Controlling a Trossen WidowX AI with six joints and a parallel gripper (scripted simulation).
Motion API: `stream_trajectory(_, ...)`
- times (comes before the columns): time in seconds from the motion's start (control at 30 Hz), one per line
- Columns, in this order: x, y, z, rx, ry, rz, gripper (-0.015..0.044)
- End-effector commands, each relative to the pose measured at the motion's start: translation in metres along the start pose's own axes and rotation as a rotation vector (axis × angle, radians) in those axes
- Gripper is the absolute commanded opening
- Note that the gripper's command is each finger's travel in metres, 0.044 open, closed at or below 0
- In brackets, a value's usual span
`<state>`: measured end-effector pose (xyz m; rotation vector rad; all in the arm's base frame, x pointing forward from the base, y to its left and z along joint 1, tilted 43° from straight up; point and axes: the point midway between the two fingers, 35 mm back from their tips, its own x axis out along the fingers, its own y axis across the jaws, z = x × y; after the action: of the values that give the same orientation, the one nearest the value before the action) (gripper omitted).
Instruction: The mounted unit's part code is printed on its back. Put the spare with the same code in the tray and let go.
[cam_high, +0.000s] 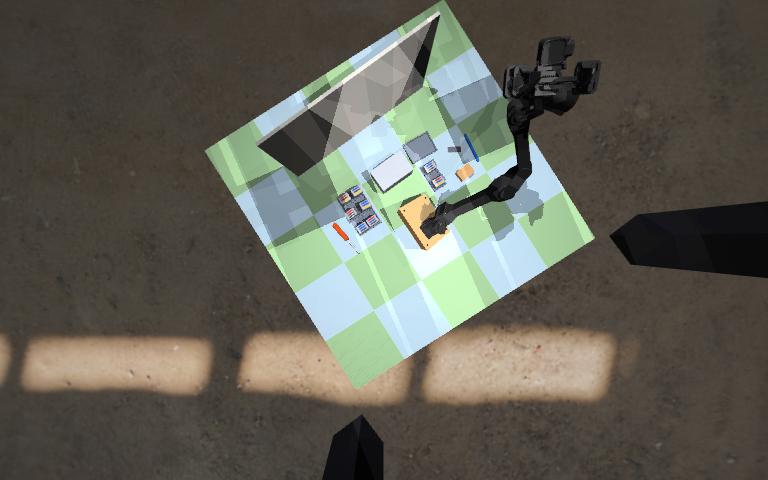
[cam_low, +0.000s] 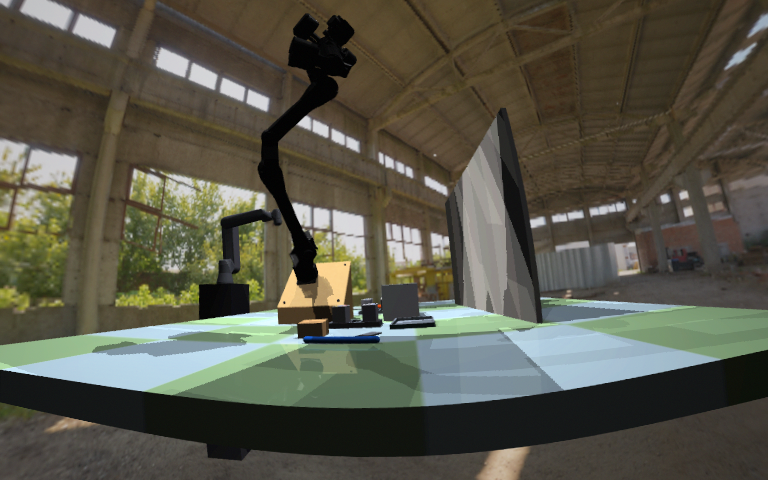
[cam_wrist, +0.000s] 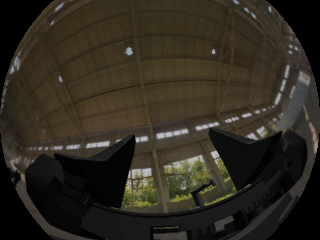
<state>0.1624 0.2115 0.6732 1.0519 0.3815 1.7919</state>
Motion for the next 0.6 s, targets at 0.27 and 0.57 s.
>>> stream_trajectory(0.27, -0.035, -0.173, 0.087, 0.149, -0.428, -0.349, 0.0440)
stream_trajectory(0.57, -0.104, -0.303, 0.101, 0.200, -0.634, -0.769, 0.0440)
